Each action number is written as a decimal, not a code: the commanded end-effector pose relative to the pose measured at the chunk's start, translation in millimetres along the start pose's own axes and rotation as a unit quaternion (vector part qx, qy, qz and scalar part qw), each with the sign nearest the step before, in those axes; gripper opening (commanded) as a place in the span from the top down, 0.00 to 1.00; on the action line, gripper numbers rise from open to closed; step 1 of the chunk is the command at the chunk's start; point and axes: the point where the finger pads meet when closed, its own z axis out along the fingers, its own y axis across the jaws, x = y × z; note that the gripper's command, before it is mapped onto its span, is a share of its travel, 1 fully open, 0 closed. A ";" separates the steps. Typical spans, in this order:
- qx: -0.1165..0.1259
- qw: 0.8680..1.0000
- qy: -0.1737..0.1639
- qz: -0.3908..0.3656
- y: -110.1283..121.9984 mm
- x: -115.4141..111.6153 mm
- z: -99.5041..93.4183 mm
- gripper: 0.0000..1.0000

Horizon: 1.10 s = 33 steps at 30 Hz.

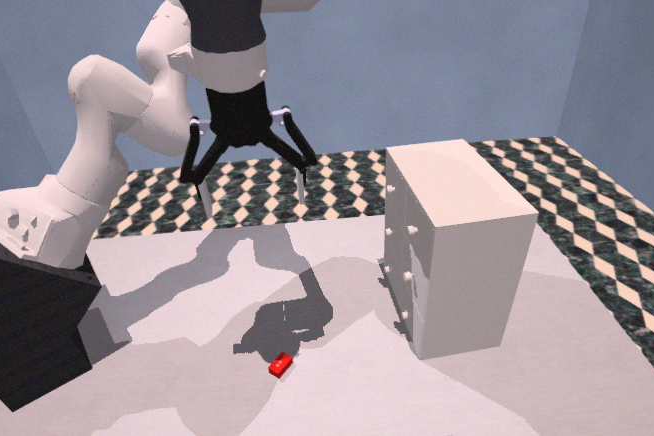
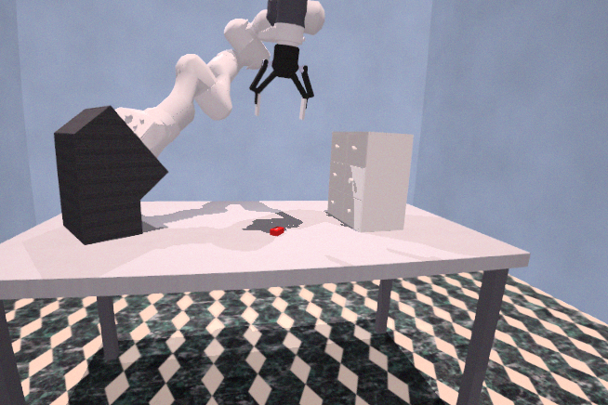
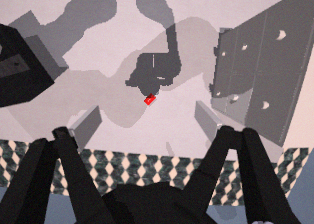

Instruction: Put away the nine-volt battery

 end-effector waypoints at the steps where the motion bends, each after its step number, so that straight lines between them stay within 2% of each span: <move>1: -0.002 0.998 -0.037 0.058 10.5 -3.0 -14.7 0.00; 2: -0.002 0.998 -0.037 0.058 10.5 -3.0 -14.7 0.00; 3: -0.006 0.997 -0.053 0.062 16.6 -1.5 -23.2 0.00; 8: -0.016 0.994 -0.084 0.070 28.5 2.5 -39.9 0.00; 33: -0.016 0.994 -0.086 0.070 29.1 2.8 -40.7 0.00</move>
